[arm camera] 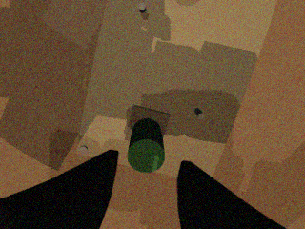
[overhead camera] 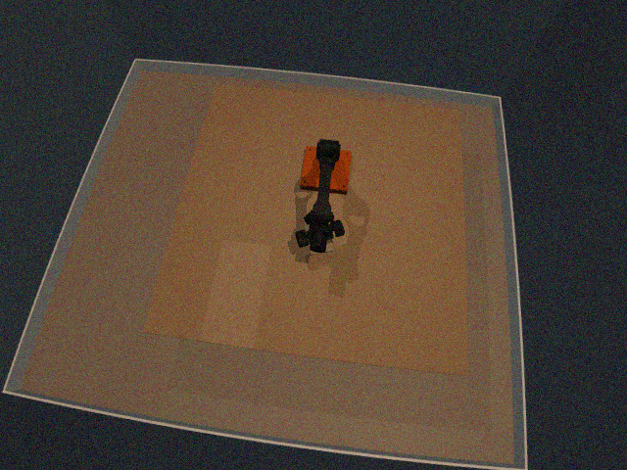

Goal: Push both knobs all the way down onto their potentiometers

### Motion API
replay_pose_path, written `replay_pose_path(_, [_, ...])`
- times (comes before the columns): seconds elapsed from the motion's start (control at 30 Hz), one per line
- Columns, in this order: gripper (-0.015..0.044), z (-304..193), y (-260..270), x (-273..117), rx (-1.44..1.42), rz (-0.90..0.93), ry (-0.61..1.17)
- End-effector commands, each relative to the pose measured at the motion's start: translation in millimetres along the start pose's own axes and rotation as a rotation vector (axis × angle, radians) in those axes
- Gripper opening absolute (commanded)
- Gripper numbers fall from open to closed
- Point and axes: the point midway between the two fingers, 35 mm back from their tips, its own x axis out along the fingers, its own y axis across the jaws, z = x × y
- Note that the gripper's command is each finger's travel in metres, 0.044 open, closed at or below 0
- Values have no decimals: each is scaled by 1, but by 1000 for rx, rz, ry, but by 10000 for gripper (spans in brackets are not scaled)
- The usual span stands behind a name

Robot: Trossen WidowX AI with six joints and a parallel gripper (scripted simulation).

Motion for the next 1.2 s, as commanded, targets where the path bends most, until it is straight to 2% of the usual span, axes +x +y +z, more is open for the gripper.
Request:
replay_pose_path(0.0, [236,2,-1,0,0,-1,-1])
replay_pose_path(0.27, [440,84,-32,-29,1,0,-6])
replay_pose_path(0.53, [440,170,-68,-26,3,0,-11])
replay_pose_path(1.17, [440,172,-68,-25,3,0,-11])
